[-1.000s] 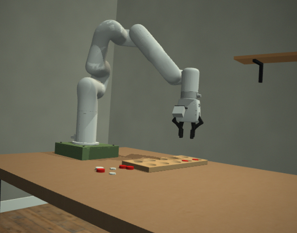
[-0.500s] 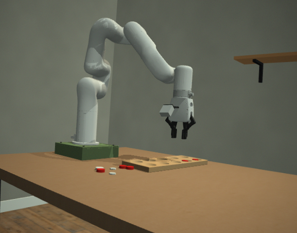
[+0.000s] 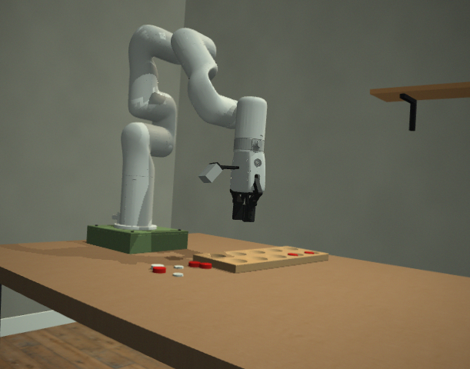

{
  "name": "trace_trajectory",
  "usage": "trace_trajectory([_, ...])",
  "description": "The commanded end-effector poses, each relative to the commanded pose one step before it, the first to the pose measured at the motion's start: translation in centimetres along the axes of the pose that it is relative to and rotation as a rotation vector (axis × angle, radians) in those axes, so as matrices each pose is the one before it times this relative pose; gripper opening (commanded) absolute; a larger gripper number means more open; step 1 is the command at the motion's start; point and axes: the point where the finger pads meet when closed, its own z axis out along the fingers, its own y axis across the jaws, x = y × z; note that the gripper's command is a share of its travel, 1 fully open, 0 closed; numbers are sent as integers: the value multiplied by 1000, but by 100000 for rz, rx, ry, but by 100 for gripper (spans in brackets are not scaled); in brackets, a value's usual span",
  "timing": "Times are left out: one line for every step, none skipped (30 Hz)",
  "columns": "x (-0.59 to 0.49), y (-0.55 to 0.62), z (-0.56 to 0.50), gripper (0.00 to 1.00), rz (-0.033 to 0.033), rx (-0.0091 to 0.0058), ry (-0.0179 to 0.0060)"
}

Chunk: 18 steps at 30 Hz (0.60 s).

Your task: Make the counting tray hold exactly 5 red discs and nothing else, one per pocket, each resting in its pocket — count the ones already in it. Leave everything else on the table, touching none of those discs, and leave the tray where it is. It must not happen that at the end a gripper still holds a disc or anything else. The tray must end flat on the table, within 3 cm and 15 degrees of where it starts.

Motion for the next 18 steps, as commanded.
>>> trace_trajectory([4115,164,1,47,13766,556,-507])
trace_trajectory([545,27,51,47,1948,-27,-9])
trace_trajectory([815,42,79,47,2935,-41,-14])
trace_trajectory([967,48,100,47,3515,-50,-17])
trace_trajectory([947,42,104,47,3475,-50,-17])
trace_trajectory([902,35,104,47,3342,-49,-16])
trace_trajectory([889,30,108,47,3325,-49,-16])
trace_trajectory([892,27,115,47,3368,-50,-17])
trace_trajectory([894,23,121,47,3408,-51,-17])
trace_trajectory([623,10,88,47,2396,-36,-12])
trace_trajectory([211,1,30,47,815,-12,-4])
trace_trajectory([29,0,4,47,111,-2,-1])
trace_trajectory([-1,-1,16,47,0,0,0])
trace_trajectory([-6,-8,102,47,0,0,0])
trace_trajectory([0,0,0,47,0,0,0])
trace_trajectory([0,0,0,47,0,0,0])
trace_trajectory([-14,-18,245,47,0,-1,1])
trace_trajectory([-22,-26,419,47,0,-2,1])
